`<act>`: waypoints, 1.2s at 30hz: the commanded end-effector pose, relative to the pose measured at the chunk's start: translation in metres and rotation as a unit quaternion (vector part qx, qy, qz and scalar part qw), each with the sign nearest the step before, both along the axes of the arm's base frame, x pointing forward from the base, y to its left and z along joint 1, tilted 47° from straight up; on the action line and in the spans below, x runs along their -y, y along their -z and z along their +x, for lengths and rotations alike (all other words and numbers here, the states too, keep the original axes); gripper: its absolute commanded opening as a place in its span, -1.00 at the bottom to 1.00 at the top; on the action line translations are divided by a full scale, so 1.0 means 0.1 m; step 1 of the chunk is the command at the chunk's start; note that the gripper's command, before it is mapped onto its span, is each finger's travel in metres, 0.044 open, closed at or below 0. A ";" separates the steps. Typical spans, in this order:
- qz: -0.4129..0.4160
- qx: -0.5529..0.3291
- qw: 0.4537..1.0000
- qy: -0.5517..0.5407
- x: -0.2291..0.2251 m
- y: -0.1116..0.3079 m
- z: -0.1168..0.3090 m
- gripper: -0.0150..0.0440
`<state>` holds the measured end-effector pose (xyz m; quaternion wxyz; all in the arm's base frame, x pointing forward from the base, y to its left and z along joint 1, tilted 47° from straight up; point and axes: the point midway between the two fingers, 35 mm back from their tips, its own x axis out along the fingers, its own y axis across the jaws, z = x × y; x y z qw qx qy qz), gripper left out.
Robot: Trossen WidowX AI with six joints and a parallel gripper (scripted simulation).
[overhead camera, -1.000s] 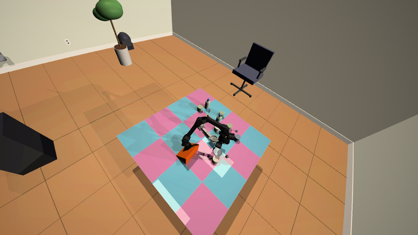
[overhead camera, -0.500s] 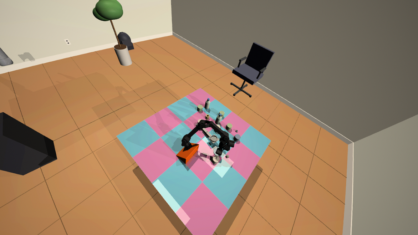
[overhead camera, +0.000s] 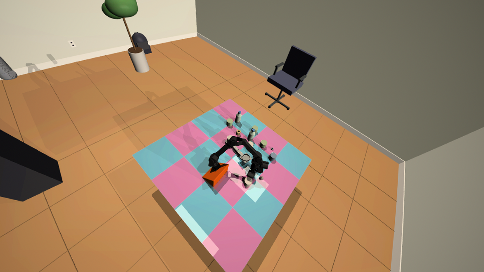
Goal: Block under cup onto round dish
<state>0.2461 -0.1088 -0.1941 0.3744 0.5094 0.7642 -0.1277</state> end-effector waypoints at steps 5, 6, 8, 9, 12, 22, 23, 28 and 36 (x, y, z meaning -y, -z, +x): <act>0.003 -0.003 1.000 0.002 -0.10 0.08 -0.04 -0.49; 0.003 -0.003 1.000 0.002 -0.11 0.09 -0.04 -0.49; 0.001 -0.002 1.000 0.000 -0.07 0.06 -0.03 -0.31; 0.001 -0.002 1.000 0.000 -0.07 0.06 -0.03 -0.22; 0.001 -0.002 1.000 0.000 -0.07 0.06 -0.03 0.04; 0.001 -0.001 1.000 -0.002 -0.07 0.06 -0.03 0.93; -0.002 0.003 1.000 -0.008 -0.05 0.05 -0.01 1.00; -0.010 0.014 1.000 -0.024 0.09 -0.08 0.06 1.00; 0.002 -0.004 1.000 0.002 0.32 -0.34 0.08 1.00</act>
